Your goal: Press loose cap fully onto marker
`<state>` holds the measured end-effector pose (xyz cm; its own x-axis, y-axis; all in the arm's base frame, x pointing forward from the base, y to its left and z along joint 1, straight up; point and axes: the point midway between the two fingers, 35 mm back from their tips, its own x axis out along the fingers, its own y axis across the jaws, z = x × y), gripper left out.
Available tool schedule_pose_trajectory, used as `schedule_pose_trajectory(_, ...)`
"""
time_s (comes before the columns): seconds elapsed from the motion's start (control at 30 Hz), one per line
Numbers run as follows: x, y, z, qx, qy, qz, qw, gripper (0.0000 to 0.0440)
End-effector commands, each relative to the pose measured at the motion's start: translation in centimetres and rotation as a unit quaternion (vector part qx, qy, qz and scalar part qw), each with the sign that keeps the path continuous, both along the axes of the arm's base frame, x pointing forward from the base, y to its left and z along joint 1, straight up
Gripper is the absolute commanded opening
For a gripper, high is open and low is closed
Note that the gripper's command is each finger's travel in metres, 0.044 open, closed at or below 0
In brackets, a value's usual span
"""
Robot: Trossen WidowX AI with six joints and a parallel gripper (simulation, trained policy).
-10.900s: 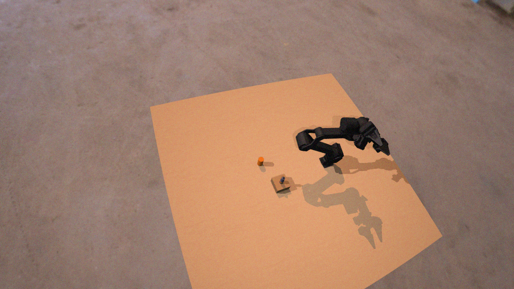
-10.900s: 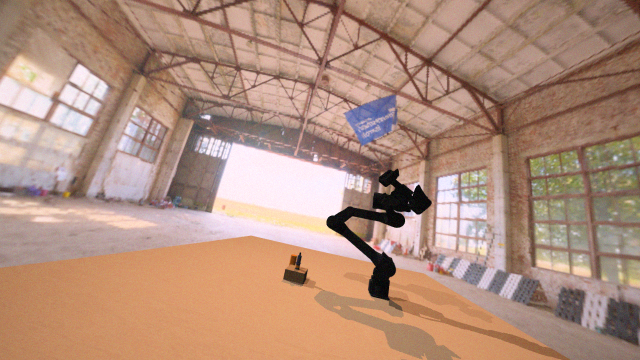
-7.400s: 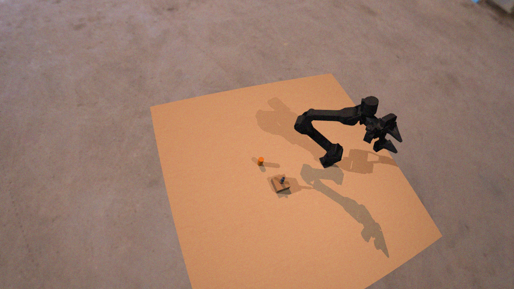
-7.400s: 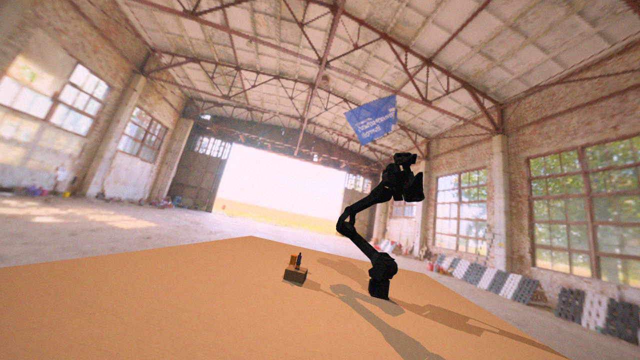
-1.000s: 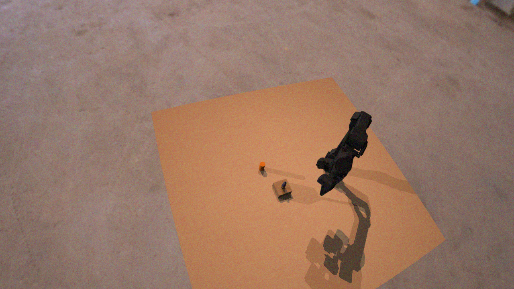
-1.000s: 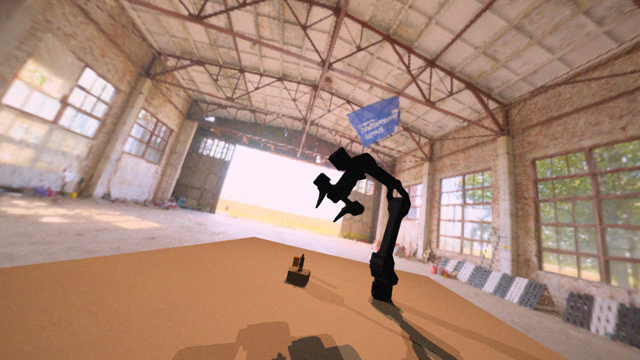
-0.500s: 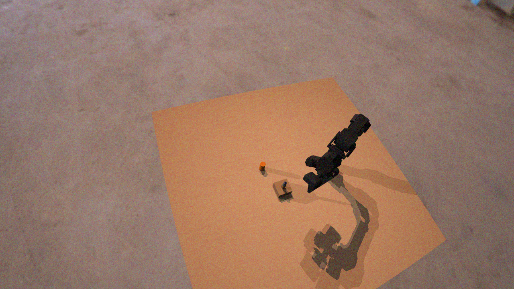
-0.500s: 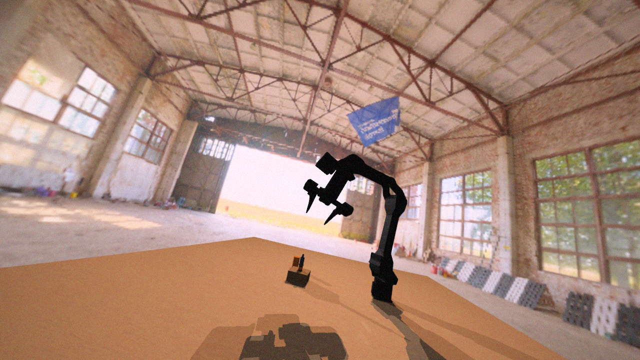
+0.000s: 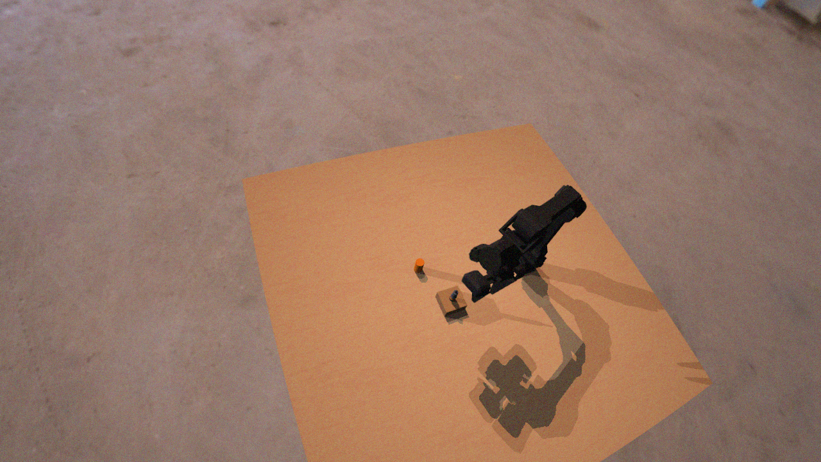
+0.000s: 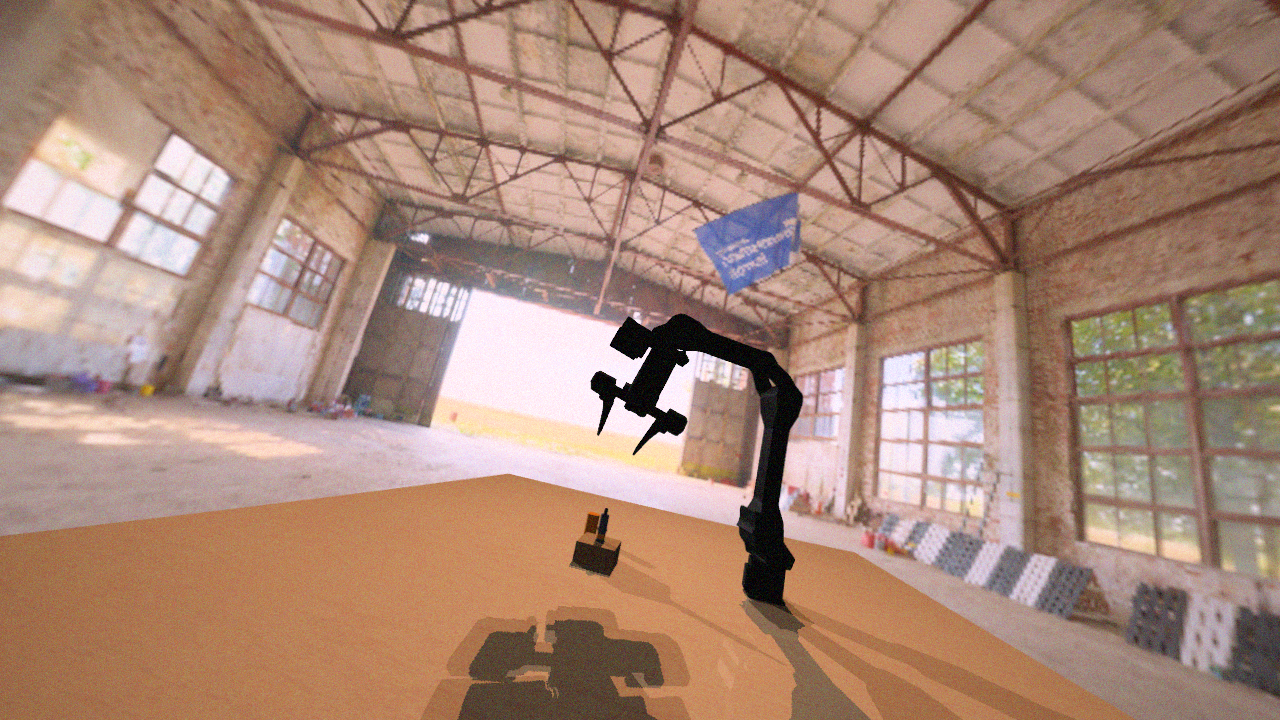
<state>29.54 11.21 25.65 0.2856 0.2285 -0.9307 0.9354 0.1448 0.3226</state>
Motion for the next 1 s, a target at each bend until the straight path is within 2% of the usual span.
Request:
schedule_pose_trajectory(0.0, 0.7, -0.8, -0.5, -0.003, 0.010, -0.005, 1.000, 0.0335)
schedule_pose_trajectory(0.97, 5.2, -8.6, -4.4, -0.021, 0.075, -0.070, 0.995, 0.0332)
